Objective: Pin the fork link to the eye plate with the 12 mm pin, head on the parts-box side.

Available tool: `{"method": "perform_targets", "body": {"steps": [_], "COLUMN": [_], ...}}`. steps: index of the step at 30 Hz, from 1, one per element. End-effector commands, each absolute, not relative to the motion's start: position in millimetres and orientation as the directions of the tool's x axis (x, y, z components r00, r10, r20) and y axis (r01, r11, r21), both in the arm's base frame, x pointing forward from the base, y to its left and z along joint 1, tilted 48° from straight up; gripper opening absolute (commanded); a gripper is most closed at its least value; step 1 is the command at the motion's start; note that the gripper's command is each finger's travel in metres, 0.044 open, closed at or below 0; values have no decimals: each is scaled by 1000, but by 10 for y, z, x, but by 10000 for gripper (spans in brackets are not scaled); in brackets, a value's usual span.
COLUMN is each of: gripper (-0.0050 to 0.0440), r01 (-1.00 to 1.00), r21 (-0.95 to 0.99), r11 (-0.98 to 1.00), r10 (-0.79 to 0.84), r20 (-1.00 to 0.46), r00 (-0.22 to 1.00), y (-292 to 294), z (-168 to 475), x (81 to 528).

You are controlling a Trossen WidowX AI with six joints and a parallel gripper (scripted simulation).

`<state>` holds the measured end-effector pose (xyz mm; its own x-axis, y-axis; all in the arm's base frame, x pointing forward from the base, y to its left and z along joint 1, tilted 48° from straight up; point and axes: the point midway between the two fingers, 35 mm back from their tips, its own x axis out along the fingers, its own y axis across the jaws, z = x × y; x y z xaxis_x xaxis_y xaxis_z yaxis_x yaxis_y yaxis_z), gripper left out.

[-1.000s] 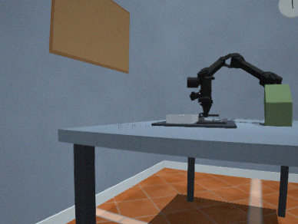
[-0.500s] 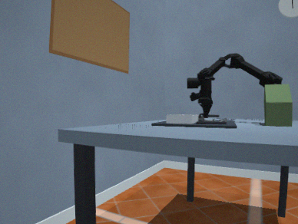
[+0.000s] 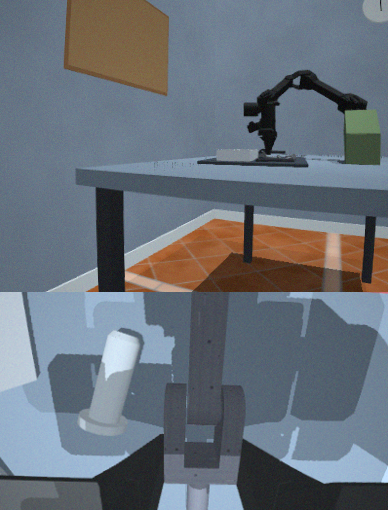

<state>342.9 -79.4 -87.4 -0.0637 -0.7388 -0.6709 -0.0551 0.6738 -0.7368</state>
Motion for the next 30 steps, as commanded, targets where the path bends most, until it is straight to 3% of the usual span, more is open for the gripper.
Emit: {"method": "perform_targets", "body": {"steps": [1, 30], "gripper": [-50, -50], "r01": [-53, -50], "r21": [-740, -740], "r11": [671, 671], "r10": [-742, -742], "r20": [-669, -669], "r00": [-48, -45], "y": [-783, -840], "z": [-844, -892], "x": [3458, 3459]}}
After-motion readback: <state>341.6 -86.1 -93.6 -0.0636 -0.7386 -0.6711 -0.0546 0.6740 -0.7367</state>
